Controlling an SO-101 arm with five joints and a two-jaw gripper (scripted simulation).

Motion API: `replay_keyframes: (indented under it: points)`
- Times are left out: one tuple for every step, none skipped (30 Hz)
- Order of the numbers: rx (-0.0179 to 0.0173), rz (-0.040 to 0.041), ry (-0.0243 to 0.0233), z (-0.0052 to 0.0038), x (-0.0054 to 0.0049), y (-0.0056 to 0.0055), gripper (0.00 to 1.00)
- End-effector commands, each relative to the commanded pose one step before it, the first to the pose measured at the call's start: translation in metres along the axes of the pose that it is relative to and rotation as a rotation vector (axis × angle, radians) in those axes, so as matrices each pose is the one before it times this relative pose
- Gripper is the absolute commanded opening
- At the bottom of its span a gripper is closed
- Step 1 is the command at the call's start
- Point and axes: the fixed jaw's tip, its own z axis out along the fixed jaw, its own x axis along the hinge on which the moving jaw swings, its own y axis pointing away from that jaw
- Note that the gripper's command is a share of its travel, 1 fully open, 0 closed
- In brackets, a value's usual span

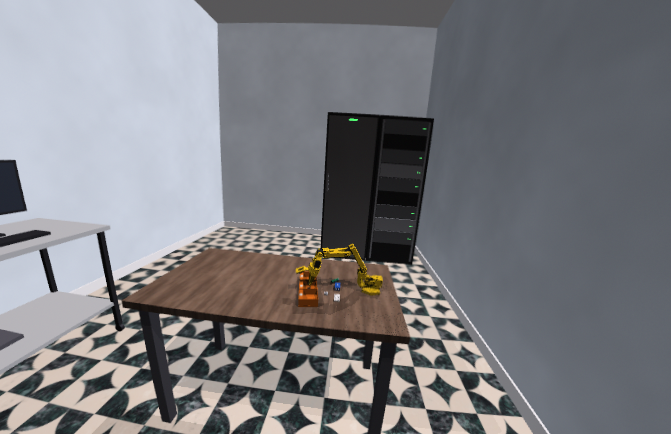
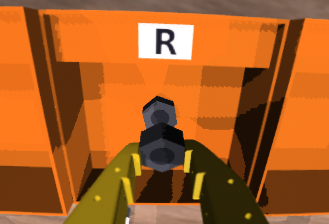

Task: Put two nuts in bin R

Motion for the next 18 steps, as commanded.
replay_keyframes:
  points:
    - [-0.00319, 0.00262, -0.06679, -0.010508, -0.00925, 0.00196, 0.00]
    - [0.00000, 0.00000, 0.00000, 0.000283, 0.00009, 0.00000, 0.00]
    - [0.00000, 0.00000, 0.00000, 0.000206, 0.00007, 0.00000, 0.00]
    - [0.00000, 0.00000, 0.00000, 0.000136, 0.00004, 0.00000, 0.00]
    - [0.00000, 0.00000, 0.00000, 0.000077, 0.00002, 0.00000, 0.00]
    - [0.00000, 0.00000, 0.00000, 0.000029, 0.00001, 0.00000, 0.00]
    - [0.00000, 0.00000, 0.00000, 0.000006, 0.00000, 0.00000, 0.00]
    - [0.00000, 0.00000, 0.00000, 0.000000, 0.00000, 0.00000, 0.00]
    - [0.00000, 0.00000, 0.00000, 0.000000, 0.00000, 0.00000, 0.00]
    - [0.00002, 0.00003, 0.00071, -0.001075, 0.00200, -0.00003, 0.00]
    - [0.00000, 0.00000, 0.00000, 0.000000, 0.00000, 0.00000, 0.00]
    - [0.00000, 0.00000, 0.00000, 0.000000, 0.00000, 0.00000, 0.00]
    - [0.00000, 0.00000, 0.00000, 0.000000, 0.00000, 0.00000, 0.00]
    - [0.00000, 0.00000, 0.00000, 0.000000, 0.00000, 0.00000, 0.00]
    - [0.00000, 0.00000, 0.00000, 0.000000, 0.00000, 0.00000, 0.00]
    - [0.00000, 0.00000, 0.00000, 0.000000, 0.00000, 0.00000, 0.00]
    - [0.00000, 0.00000, 0.00000, 0.000000, 0.00000, 0.00000, 0.00]
    - [0.00000, 0.00000, 0.00000, 0.000000, 0.00000, 0.00000, 0.00]
